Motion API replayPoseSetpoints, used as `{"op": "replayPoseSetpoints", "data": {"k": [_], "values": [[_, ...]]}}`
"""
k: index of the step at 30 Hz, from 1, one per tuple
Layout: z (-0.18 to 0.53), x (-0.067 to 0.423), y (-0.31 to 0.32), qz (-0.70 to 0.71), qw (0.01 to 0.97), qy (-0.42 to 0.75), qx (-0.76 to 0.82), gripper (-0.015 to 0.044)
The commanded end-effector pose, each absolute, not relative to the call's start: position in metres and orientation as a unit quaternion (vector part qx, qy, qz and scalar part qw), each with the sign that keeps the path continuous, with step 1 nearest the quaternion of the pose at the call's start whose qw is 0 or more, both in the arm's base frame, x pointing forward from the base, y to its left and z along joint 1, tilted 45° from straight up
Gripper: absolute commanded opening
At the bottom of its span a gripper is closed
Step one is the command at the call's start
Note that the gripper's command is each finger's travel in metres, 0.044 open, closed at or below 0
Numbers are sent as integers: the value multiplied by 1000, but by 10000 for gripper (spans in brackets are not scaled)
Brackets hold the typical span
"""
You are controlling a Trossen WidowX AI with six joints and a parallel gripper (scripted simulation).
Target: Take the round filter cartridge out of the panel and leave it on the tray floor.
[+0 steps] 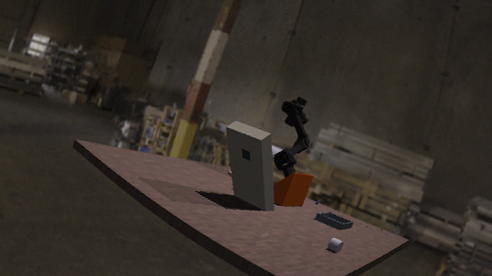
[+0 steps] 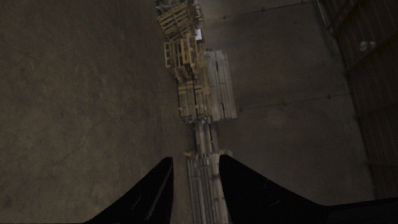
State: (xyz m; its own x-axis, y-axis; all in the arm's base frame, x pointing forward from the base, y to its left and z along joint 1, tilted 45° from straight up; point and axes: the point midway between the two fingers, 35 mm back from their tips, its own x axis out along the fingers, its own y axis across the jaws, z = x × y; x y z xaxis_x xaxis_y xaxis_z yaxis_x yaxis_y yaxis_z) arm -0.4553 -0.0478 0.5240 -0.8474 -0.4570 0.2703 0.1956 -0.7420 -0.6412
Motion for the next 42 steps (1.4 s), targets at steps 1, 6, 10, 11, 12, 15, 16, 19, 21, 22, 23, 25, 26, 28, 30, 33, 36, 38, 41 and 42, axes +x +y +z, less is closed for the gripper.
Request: {"op": "replayPoseSetpoints", "data": {"k": [1,6,10,11,12,15,16,19,21,22,23,25,26,28,30,33,36,38,41,42], "values": [[570,-405,-69,-869,172,352,-301,116],[619,-331,-90,-807,148,395,-415,116],[649,-266,-101,-747,118,421,-500,116],[655,-249,-103,-732,109,426,-521,116],[661,-232,-105,-715,100,431,-541,116],[664,-223,-104,-697,66,451,-554,116],[667,-211,-105,-684,55,457,-566,116],[678,-158,-107,-633,25,461,-621,116],[682,-122,-107,-598,4,462,-655,116],[684,-104,-106,-580,-8,461,-672,116],[684,-89,-105,-564,-18,461,-685,116],[684,-57,-103,-532,-40,458,-711,116],[683,-40,-101,-513,-52,456,-725,116],[680,-4,-96,-475,-80,450,-752,116],[674,30,-90,-437,-109,442,-776,116],[661,81,-78,-378,-155,426,-807,116],[642,129,-64,-318,-205,407,-832,116],[627,160,-53,-278,-240,391,-844,116],[600,201,-36,-220,-294,364,-856,116],[590,214,-29,-200,-312,355,-858,116]]}}
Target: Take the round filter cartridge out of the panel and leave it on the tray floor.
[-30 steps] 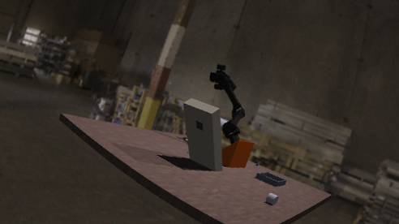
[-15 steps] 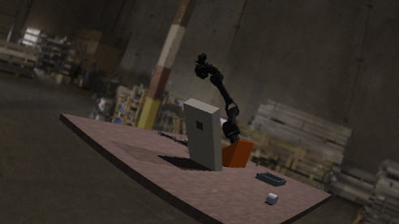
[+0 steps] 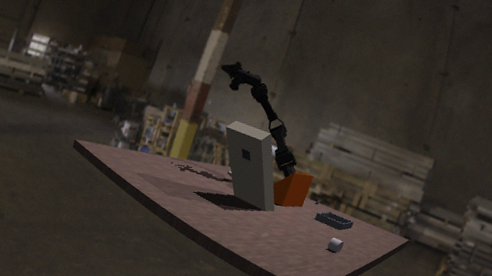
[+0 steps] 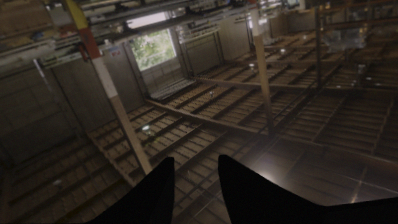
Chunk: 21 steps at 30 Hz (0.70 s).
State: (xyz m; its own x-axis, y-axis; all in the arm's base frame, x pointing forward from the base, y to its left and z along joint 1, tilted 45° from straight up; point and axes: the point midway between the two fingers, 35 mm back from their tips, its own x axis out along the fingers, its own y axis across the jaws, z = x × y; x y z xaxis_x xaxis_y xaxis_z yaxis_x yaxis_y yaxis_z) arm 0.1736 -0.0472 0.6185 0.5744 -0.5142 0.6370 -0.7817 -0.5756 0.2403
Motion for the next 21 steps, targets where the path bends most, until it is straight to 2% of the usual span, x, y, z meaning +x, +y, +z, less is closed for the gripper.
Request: {"op": "replayPoseSetpoints", "data": {"k": [1,13,21], "values": [[583,223,-23,187,322,-343,862,116],[449,320,51,-3,525,-209,825,116],[323,348,96,-131,690,-88,707,116]]}}
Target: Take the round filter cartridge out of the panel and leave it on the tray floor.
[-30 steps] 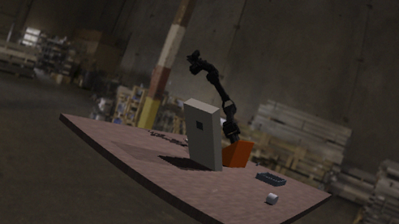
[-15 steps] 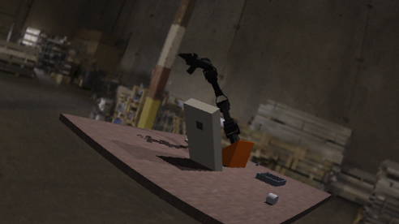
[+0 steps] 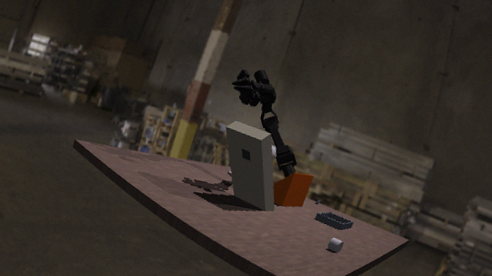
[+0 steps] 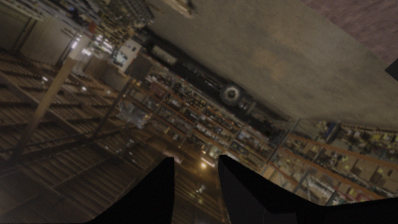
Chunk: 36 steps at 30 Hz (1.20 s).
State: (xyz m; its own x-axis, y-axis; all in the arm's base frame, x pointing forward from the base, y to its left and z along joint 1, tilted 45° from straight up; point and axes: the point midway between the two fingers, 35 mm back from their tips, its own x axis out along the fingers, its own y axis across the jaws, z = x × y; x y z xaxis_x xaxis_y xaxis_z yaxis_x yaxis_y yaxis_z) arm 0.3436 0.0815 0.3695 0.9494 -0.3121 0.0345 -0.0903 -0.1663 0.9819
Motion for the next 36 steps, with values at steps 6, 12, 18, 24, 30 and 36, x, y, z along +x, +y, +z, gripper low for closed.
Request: {"op": "replayPoseSetpoints", "data": {"k": [6,12,18,24,30,36], "values": [[222,339,115,-209,804,15,557,116],[134,308,114,-260,887,114,365,116],[105,292,109,-271,908,149,282,116],[104,293,108,-272,908,149,282,116],[100,300,106,-272,907,150,283,116],[95,308,102,-273,907,151,283,116]]}}
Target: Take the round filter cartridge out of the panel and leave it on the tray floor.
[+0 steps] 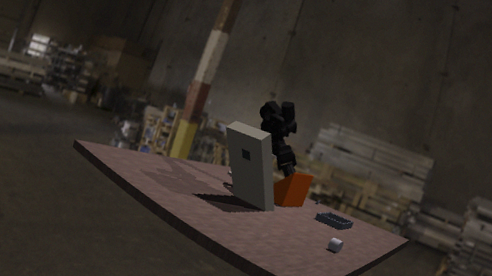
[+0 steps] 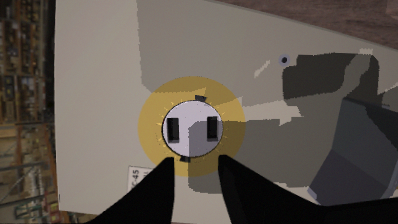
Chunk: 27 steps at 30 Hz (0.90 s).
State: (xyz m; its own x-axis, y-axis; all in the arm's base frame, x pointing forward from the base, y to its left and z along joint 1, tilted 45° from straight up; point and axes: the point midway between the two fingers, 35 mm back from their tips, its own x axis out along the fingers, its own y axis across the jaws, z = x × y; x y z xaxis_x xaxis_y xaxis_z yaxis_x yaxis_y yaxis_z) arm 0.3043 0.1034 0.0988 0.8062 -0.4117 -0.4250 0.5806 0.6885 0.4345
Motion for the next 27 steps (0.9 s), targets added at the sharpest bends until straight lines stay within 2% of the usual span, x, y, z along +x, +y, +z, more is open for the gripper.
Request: {"op": "replayPoseSetpoints", "data": {"k": [1,27], "values": [[95,309,102,-273,907,151,283,116],[81,337,85,-271,908,147,282,116]]}}
